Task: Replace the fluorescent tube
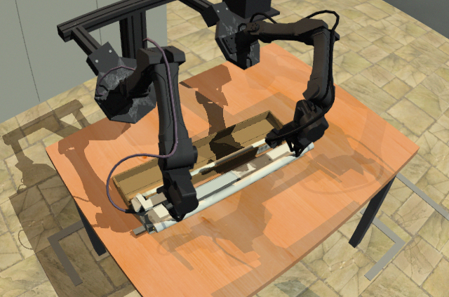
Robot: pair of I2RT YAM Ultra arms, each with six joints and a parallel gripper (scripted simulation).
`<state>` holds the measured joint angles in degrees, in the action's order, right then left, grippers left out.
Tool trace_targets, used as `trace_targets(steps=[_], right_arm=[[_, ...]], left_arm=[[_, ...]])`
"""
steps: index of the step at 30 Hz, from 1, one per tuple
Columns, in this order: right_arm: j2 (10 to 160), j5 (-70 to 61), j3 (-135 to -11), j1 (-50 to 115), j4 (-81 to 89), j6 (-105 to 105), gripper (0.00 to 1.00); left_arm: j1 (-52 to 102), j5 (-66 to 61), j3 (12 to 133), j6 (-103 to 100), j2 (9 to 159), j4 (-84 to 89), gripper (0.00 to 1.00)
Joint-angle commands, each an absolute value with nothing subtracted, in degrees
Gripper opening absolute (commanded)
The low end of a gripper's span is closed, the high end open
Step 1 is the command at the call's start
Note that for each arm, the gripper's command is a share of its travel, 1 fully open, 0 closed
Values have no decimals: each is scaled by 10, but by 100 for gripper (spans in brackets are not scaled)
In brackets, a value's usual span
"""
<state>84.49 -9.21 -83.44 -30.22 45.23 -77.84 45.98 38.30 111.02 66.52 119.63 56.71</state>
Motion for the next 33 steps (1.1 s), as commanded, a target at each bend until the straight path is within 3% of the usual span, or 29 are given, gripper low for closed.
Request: trace_targets(steps=[1,33], right_arm=[[848,-82,-832,-298,440,-784,11],[823,-98,-822,-307,454,-783,11]], left_arm=[[478,379,1108,672,1177,555,11],[475,376,1090,666,1175,557,11]])
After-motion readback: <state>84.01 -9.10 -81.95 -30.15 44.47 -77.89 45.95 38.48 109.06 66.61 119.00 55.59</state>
